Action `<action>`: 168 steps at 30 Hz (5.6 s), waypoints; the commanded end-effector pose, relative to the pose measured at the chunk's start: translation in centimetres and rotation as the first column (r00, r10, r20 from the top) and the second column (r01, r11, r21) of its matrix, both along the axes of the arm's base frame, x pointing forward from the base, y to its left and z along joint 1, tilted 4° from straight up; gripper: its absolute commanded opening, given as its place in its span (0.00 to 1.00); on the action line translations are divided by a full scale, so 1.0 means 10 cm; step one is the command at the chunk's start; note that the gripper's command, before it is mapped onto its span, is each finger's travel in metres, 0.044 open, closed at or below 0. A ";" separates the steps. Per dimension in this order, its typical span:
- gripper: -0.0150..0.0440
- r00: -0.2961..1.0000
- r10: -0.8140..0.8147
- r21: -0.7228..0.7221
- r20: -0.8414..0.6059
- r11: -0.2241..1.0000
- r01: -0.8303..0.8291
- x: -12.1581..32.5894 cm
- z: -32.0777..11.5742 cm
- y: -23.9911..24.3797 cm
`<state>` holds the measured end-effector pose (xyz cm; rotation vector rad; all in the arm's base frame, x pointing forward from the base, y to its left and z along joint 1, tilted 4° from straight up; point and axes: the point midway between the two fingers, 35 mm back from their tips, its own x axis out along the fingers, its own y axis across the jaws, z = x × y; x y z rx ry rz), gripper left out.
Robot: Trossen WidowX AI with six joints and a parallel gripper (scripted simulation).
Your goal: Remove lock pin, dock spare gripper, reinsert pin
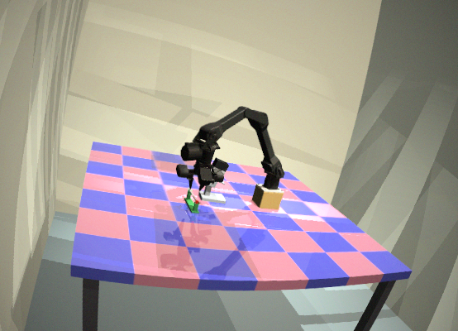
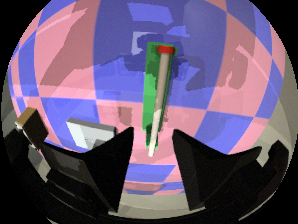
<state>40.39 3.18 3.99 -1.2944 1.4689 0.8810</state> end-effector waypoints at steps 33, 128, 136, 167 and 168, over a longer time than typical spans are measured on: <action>0.56 1.000 0.004 -0.005 0.008 1.000 -0.004 0.06 -0.55 -0.04; 0.25 0.997 -0.076 0.014 -0.003 0.997 0.076 -0.84 -0.26 0.29; 0.25 0.997 -0.078 0.014 0.000 0.997 0.078 -0.85 -0.31 0.26; 0.25 0.997 -0.078 0.015 -0.008 0.997 0.078 -0.91 -0.29 0.02; 0.25 0.997 -0.078 0.016 -0.009 0.997 0.078 -0.91 -0.29 0.02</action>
